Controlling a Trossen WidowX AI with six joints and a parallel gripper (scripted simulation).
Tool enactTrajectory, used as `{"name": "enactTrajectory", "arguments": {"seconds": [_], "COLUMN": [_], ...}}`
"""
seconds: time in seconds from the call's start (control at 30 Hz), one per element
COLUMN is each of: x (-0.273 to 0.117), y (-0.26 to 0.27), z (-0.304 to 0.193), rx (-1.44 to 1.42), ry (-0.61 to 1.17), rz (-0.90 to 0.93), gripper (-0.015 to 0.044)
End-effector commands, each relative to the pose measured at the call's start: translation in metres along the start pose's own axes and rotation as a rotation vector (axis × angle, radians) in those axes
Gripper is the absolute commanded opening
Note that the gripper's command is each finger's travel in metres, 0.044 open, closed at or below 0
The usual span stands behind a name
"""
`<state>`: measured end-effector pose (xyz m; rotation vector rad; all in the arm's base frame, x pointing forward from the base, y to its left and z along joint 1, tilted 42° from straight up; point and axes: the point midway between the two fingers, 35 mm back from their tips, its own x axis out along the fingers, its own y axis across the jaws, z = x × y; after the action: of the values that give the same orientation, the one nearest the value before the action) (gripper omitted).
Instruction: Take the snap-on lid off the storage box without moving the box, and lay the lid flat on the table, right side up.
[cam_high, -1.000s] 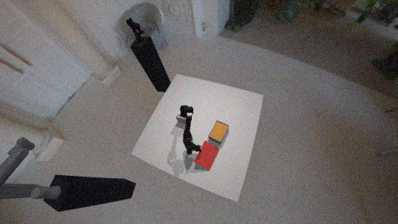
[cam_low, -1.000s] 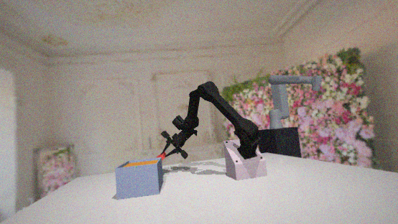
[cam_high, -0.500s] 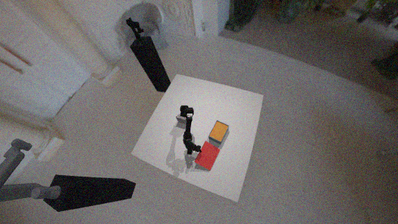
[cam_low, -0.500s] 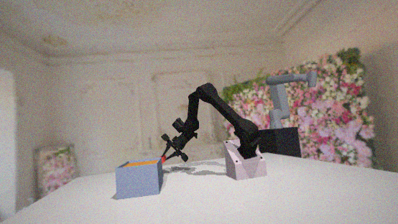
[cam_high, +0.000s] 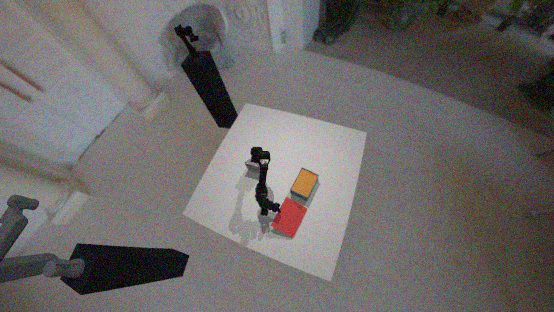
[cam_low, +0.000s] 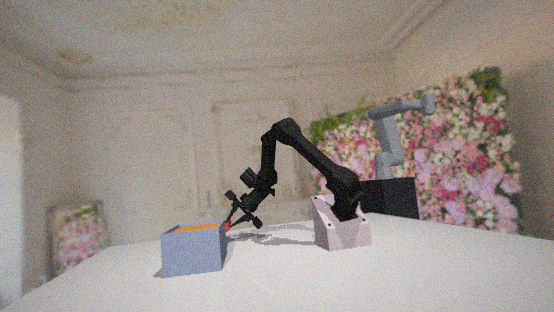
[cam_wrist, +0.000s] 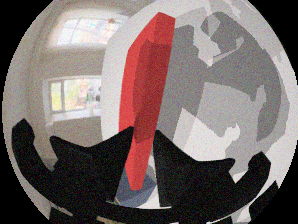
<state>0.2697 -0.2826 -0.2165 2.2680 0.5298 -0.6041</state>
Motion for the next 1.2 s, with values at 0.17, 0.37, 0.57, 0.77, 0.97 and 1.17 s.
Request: {"name": "enactTrajectory", "arguments": {"seconds": [0.17, 0.37, 0.57, 0.77, 0.97, 1.17], "x": [0.001, 0.001, -0.002, -0.011, -0.021, -0.03], "y": [-0.001, -0.001, -0.006, -0.014, -0.021, -0.029], "z": [0.0, 0.0, -0.001, 0.0, 0.0, 0.0], "rx": [0.009, 0.009, 0.009, 0.009, 0.009, 0.01], "ry": [0.002, 0.002, 0.002, 0.001, 0.001, 0.0], "rz": [-0.016, -0.016, -0.016, -0.017, -0.017, -0.018], "gripper": [0.0079, 0.0236, 0.0354, 0.044, 0.044, 0.044]}}
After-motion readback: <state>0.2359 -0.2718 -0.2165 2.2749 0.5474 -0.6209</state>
